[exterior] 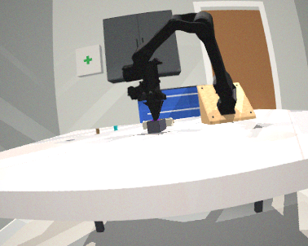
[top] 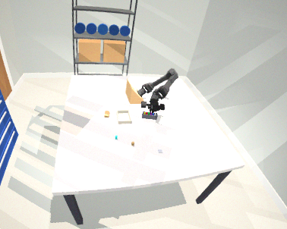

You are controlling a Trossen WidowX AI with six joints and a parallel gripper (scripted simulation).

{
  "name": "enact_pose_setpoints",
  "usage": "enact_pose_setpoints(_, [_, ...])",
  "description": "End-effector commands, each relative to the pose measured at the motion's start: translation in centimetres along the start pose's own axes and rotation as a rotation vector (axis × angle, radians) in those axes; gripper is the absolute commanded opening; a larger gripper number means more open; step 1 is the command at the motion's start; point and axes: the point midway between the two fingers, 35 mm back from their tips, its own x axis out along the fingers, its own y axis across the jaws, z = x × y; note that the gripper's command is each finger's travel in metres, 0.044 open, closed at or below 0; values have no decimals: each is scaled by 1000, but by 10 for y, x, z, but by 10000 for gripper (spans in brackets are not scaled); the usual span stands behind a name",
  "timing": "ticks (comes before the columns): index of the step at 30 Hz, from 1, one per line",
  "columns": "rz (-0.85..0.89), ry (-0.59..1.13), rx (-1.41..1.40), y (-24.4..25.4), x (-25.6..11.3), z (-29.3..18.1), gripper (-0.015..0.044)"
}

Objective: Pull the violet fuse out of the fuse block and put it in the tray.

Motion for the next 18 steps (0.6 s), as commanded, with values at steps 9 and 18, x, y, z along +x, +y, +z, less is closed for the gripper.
enact_pose_setpoints(9, [-2,1,-2,0,-6,0,0])
enact_pose_setpoints(18, [-2,1,-1,0,-10,0,0])
